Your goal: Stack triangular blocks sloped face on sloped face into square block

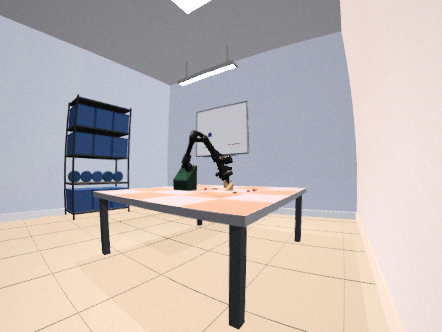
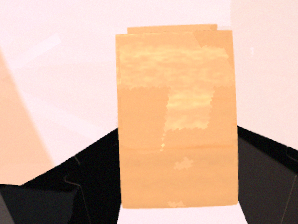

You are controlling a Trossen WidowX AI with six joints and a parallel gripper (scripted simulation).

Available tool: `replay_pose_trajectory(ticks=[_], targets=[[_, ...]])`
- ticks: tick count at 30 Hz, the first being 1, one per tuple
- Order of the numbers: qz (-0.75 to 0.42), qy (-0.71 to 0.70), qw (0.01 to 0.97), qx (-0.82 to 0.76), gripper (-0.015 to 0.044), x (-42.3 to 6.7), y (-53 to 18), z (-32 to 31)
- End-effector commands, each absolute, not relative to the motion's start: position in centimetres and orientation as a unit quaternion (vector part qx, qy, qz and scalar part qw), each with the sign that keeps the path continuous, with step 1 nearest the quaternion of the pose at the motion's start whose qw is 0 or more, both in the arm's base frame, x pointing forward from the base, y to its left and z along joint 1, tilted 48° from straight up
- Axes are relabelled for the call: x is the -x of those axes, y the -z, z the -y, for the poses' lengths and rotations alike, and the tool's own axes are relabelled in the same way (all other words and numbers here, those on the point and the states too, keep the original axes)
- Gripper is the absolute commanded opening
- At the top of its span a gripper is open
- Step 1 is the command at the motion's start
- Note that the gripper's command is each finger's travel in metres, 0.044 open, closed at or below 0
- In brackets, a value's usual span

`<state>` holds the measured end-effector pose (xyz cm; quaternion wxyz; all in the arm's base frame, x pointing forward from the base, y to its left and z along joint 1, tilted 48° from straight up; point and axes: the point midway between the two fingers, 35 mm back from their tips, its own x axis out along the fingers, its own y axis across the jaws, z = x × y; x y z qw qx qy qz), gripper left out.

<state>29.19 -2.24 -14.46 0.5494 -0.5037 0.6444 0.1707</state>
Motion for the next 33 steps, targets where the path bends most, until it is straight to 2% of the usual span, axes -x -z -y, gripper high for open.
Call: replay_pose_trajectory(ticks=[1,33], targets=[[-0.644,-0.170,0.548,0.506,0.0000,-29.3,14.6,2.4],[-0.645,-0.170,0.548,0.506,0.0000,-29.5,16.3,3.4]])
